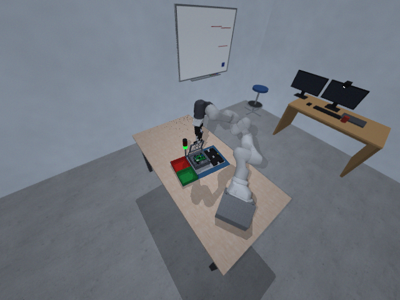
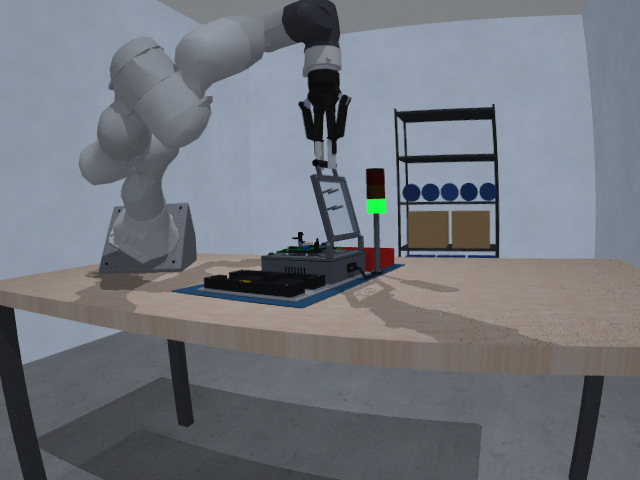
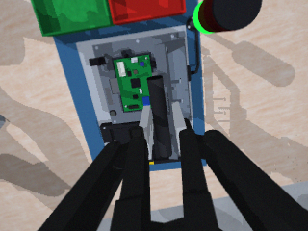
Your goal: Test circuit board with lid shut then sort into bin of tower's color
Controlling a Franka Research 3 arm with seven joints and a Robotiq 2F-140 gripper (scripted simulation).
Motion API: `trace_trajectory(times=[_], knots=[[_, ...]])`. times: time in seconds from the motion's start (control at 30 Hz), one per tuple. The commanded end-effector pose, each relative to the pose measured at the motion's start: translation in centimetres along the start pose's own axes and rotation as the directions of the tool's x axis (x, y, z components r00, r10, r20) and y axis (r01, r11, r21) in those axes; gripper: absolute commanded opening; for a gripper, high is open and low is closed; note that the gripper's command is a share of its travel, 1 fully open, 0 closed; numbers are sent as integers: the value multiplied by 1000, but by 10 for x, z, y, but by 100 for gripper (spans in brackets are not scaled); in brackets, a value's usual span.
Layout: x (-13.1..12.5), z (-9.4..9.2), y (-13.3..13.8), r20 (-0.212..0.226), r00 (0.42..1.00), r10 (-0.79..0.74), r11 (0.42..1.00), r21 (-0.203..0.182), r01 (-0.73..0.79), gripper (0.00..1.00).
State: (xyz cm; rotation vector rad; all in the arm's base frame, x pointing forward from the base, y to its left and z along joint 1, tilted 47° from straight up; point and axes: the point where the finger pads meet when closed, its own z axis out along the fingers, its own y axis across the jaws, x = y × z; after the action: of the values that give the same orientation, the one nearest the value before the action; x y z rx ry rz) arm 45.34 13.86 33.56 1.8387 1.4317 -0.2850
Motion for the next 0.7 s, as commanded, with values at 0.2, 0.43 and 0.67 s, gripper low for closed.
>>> trace_trajectory(times=[0.2, 0.43, 0.67], knots=[[1, 0, 0, -4, 1000, 4, 1000, -2, -4, 16], [1, 0, -1, -4, 1000, 4, 1000, -2, -4, 16], [1, 1, -2, -4, 1000, 4, 1000, -2, -4, 16]])
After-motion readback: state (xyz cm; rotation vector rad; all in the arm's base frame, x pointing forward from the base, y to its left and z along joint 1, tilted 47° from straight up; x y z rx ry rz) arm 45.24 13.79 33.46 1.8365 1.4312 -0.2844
